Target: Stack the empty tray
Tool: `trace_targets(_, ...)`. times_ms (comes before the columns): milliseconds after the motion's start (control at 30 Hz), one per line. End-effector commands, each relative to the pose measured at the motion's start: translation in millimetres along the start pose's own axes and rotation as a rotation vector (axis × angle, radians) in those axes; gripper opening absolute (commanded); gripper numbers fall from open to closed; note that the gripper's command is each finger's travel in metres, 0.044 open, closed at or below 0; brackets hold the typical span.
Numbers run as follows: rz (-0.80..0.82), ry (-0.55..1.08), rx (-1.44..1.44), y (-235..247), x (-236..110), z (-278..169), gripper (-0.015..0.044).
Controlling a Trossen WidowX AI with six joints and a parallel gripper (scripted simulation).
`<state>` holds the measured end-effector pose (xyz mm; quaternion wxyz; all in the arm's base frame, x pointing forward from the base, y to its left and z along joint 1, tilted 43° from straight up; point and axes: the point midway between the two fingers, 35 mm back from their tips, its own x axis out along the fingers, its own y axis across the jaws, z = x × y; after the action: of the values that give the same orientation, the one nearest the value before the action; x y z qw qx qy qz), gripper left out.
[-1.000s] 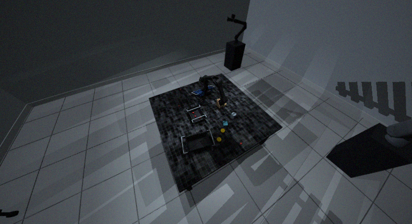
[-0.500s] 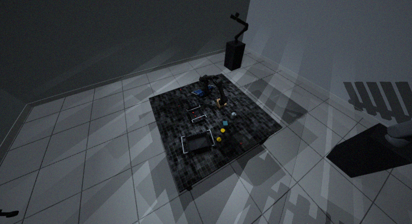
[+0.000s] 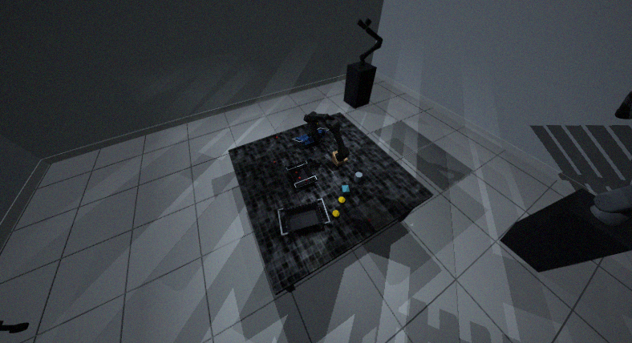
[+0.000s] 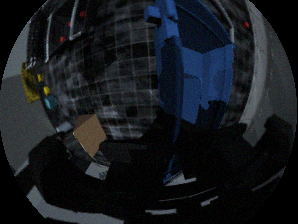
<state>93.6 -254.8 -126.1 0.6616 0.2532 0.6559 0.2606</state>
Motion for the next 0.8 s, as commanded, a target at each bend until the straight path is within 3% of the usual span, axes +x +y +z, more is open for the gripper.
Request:
trace_targets(0, -0.040, -0.003, -0.009, -12.8, -22.5, 3.4, 0.0000)
trace_targets(767, -0.042, -0.004, -0.009, -38.6, -84.5, 12.8, 0.0000)
